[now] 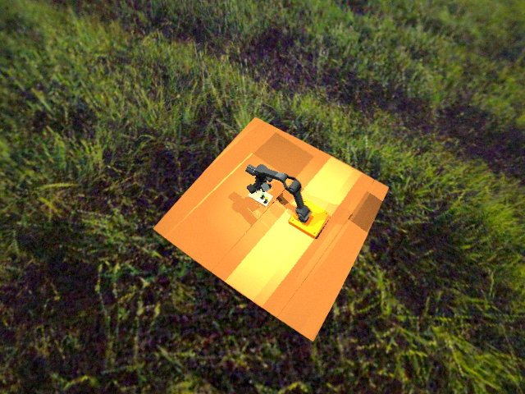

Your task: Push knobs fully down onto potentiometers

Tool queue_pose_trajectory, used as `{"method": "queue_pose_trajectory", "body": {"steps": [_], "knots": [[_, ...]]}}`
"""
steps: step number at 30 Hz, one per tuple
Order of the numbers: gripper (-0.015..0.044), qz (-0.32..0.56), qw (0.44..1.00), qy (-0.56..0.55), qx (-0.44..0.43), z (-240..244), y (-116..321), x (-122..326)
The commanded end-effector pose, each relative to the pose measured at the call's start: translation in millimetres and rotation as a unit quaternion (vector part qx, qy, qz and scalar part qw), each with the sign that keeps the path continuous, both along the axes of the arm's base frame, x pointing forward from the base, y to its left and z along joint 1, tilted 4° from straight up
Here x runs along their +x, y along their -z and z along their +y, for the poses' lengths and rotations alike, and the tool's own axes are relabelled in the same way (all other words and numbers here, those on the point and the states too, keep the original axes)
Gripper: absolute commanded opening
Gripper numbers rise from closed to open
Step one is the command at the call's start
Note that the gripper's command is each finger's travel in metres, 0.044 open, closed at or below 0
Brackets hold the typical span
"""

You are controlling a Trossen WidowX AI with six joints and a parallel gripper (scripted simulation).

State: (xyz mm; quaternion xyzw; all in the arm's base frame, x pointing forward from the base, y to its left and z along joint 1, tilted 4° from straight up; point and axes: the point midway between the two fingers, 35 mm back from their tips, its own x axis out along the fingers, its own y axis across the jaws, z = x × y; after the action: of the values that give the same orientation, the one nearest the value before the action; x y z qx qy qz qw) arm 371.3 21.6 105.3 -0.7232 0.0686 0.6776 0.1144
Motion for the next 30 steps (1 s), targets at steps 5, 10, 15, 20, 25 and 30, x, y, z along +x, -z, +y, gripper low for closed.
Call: {"method": "queue_pose_trajectory", "body": {"steps": [5, 10, 15, 20, 25, 30], "knots": [[0.0, 0.001, 0.999, -0.049, -0.001, -10.2, -22.7, 39.5], [0.0, 0.001, 0.999, -0.054, -0.001, -11.1, -23.3, 42.8], [0.0, 0.001, 0.999, -0.054, -0.001, -10.0, -5.0, 43.9], [0.0, 0.001, 0.999, -0.054, -0.001, -10.0, -5.0, 43.9], [0.0, 0.001, 0.999, -0.054, -0.001, -10.0, -5.0, 43.9], [0.0, 0.001, 0.999, -0.054, -0.001, -9.9, -3.5, 44.1]]}}
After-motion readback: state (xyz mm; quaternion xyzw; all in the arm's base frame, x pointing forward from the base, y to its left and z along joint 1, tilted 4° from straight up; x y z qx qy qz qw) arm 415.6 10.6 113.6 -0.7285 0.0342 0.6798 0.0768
